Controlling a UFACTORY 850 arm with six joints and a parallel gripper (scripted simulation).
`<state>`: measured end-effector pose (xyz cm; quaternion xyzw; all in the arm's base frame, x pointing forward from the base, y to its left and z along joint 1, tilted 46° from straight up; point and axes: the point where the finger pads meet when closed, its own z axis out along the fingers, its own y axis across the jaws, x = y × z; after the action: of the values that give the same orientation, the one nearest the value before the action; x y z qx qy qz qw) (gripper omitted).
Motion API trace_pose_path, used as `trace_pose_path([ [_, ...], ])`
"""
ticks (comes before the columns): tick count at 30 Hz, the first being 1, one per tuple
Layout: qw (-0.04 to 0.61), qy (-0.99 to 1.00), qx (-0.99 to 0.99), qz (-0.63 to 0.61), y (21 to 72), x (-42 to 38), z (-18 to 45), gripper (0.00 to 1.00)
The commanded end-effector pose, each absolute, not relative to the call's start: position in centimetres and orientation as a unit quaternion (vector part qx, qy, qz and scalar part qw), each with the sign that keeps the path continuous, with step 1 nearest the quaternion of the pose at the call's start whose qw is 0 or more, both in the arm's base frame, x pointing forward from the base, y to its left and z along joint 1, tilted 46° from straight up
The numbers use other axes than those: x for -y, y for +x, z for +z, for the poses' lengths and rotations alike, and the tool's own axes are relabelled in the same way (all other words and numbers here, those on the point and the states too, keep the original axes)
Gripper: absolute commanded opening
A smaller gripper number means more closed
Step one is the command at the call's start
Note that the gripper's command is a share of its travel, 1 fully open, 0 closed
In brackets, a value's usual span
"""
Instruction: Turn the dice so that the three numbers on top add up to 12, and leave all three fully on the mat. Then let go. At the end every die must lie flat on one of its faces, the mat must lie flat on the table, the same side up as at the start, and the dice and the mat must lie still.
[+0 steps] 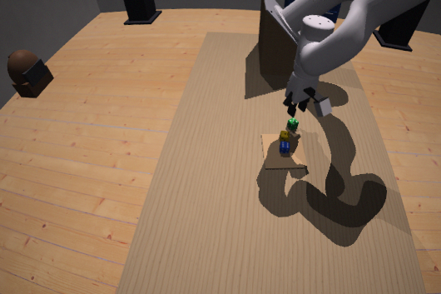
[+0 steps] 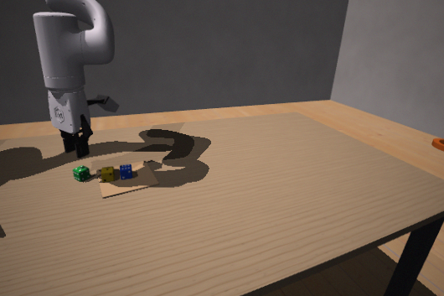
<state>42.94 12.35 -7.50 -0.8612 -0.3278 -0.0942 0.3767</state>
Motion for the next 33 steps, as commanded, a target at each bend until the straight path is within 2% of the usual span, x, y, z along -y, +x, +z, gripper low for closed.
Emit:
trace_pose_path([
  [1,0.376,-0.861,0.328,-0.095,43.0,-12.7,-7.8,0.47],
  [33,0.376,-0.861,0.328,-0.095,42.8,-15.0,-10.0,0.47],
])
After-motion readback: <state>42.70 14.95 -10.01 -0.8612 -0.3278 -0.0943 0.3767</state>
